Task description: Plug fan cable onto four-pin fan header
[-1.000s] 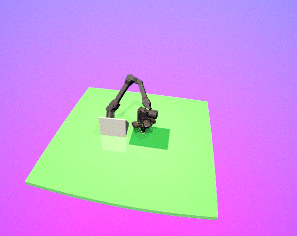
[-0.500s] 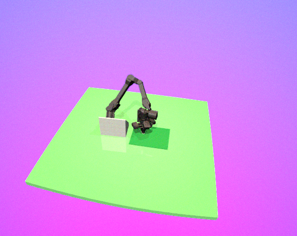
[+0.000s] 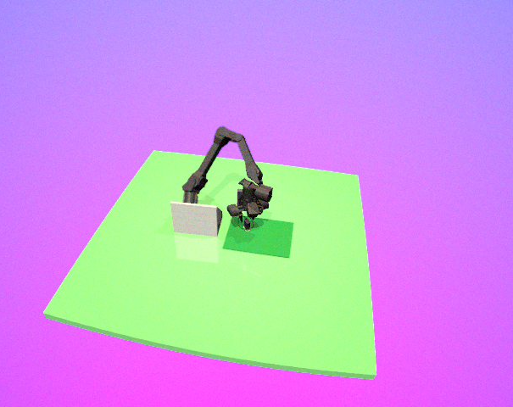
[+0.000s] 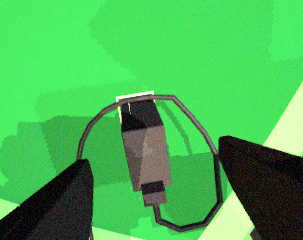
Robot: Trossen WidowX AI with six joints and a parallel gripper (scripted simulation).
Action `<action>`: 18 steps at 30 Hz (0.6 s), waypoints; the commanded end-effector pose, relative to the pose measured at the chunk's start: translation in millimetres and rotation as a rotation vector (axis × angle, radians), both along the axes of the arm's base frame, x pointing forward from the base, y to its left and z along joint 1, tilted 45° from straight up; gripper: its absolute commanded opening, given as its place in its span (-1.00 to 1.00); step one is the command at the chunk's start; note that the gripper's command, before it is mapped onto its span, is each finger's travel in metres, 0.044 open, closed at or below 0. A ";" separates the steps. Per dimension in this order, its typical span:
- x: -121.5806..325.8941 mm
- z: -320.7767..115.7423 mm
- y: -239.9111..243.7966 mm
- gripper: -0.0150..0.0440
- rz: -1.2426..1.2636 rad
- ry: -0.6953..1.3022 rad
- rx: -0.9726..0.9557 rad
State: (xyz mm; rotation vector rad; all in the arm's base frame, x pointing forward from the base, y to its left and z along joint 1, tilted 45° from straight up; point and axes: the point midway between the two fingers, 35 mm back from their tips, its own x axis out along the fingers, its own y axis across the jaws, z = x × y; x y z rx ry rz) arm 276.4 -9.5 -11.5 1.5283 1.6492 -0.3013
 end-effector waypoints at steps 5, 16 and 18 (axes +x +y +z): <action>6.3 11.6 -18.5 0.39 -0.001 -0.015 -0.007; 72.2 -45.7 -88.7 0.39 -0.001 -0.021 -0.013; 72.2 -45.7 -88.7 0.39 -0.001 -0.021 -0.013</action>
